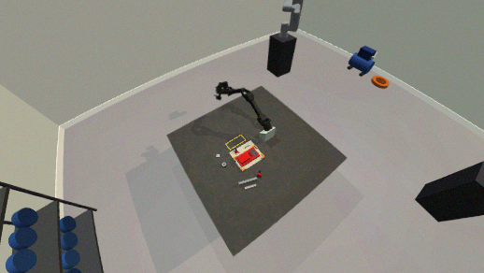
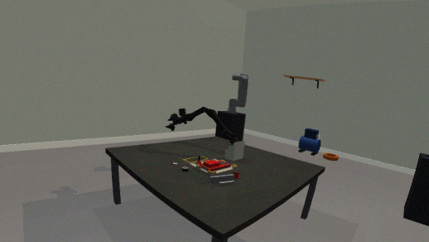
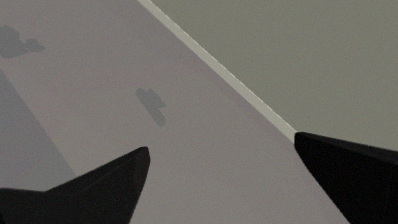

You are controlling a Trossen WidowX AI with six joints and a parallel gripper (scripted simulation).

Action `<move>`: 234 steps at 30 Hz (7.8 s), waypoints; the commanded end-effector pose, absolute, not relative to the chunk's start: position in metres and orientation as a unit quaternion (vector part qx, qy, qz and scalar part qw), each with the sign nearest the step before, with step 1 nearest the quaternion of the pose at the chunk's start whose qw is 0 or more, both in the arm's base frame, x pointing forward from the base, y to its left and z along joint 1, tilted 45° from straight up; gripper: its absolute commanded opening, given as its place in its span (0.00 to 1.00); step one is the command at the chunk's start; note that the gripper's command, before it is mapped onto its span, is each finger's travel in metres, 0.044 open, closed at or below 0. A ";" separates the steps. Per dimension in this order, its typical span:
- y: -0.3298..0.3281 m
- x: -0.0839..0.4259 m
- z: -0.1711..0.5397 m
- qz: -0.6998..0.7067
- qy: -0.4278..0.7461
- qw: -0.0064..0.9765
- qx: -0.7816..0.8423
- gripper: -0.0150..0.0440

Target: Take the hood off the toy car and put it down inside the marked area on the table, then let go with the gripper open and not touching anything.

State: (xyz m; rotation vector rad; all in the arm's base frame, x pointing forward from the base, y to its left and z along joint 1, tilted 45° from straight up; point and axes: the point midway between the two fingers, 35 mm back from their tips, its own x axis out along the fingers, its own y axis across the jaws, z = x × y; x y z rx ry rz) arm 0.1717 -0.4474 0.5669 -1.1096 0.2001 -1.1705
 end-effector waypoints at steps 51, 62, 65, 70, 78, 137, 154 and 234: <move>0.006 0.429 0.018 -0.244 0.607 0.749 -0.108 1.00; 0.097 0.343 -0.025 -0.258 0.636 0.674 -0.274 1.00; 0.098 0.342 -0.026 -0.258 0.636 0.674 -0.274 1.00; 0.097 0.342 -0.027 -0.258 0.636 0.674 -0.274 1.00; 0.092 0.343 -0.032 -0.258 0.636 0.674 -0.274 1.00; 0.058 0.346 -0.065 -0.258 0.636 0.674 -0.274 1.00; 0.052 0.346 -0.071 -0.258 0.635 0.674 -0.274 1.00; 0.094 0.343 -0.030 -0.258 0.636 0.675 -0.271 0.25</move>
